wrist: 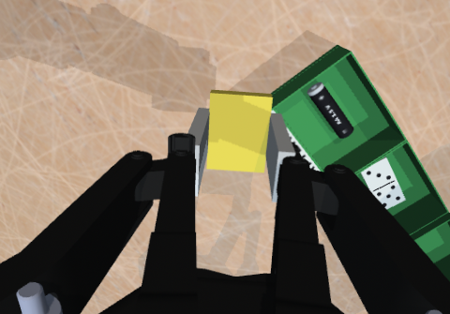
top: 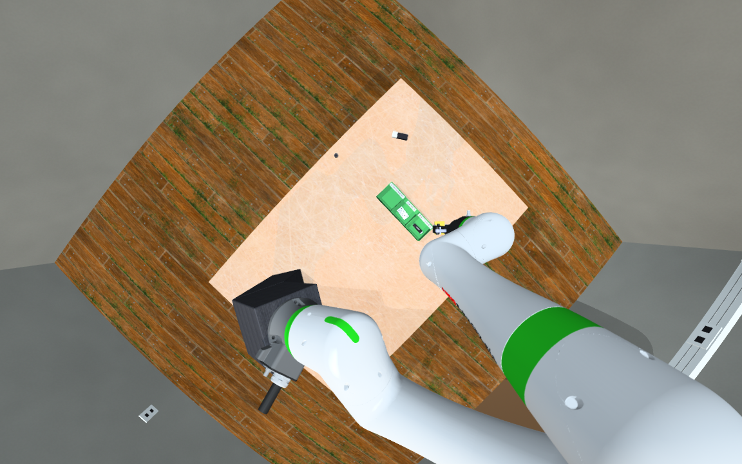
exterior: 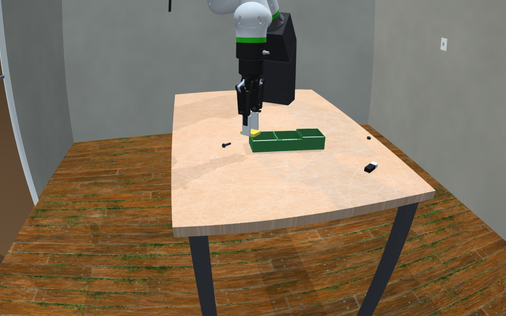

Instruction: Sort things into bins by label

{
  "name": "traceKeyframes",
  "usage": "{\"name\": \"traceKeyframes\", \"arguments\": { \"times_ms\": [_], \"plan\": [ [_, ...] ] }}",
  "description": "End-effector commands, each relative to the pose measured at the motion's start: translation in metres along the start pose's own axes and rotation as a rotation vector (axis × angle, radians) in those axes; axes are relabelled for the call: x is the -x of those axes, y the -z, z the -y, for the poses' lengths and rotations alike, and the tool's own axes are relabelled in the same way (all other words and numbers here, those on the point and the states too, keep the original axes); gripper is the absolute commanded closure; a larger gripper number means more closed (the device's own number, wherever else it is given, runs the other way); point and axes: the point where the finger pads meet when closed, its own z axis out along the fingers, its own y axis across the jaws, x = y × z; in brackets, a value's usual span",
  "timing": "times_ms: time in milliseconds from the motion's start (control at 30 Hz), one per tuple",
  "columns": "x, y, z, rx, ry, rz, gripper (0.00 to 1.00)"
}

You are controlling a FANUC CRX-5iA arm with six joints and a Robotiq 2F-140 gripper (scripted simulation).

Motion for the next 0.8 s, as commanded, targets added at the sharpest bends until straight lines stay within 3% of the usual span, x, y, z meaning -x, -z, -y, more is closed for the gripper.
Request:
{"name": "traceKeyframes", "arguments": {
  "times_ms": [0, 500, 767],
  "plan": [
    [0.015, 0.000, -0.022, 0.003, -0.157, -0.011, 0.71],
    [0.058, 0.000, -0.087, 0.034, -0.619, -0.023, 0.71],
    [0.078, -0.001, -0.117, 0.017, -0.788, -0.028, 0.71]
  ]
}}
